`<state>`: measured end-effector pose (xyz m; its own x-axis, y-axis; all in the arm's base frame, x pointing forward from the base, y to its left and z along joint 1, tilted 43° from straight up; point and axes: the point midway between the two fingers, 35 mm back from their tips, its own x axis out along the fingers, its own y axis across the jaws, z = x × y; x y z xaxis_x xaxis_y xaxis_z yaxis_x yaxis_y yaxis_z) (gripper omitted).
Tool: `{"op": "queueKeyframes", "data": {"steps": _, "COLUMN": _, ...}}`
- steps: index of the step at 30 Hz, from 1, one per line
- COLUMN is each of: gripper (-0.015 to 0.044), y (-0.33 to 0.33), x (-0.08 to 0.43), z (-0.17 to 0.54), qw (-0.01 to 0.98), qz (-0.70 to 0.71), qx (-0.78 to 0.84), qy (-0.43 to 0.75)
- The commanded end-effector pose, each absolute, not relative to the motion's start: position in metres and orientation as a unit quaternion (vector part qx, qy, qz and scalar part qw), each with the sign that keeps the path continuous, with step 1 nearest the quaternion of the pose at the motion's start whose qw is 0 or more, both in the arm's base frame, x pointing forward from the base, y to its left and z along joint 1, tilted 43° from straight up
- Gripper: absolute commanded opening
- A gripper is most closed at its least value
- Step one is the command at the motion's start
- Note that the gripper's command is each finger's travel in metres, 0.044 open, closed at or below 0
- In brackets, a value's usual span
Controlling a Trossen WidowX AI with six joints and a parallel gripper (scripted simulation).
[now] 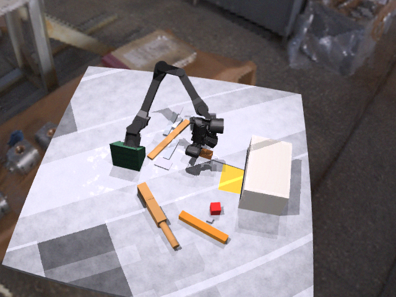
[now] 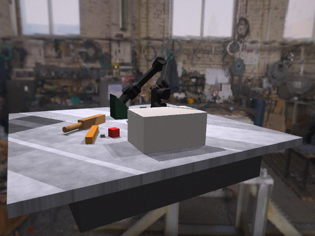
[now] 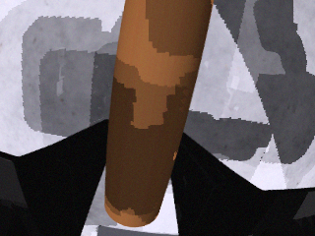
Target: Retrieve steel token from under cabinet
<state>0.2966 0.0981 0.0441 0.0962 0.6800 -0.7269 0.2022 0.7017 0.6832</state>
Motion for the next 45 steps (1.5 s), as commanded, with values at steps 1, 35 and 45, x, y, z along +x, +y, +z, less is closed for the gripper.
{"op": "queueKeyframes", "data": {"steps": 1, "gripper": 0.0, "y": 0.097, "x": 0.303, "z": 0.045, "qw": 0.658, "qz": 0.185, "qx": 0.34, "qy": 0.646}}
{"op": "queueKeyframes", "data": {"steps": 35, "gripper": 0.0, "y": 0.089, "x": 0.34, "z": 0.043, "qw": 0.659, "qz": 0.185, "qx": 0.339, "qy": 0.645}}
{"op": "queueKeyframes", "data": {"steps": 45, "gripper": 0.0, "y": 0.087, "x": 0.351, "z": 0.042, "qw": 0.659, "qz": 0.185, "qx": 0.339, "qy": 0.645}}
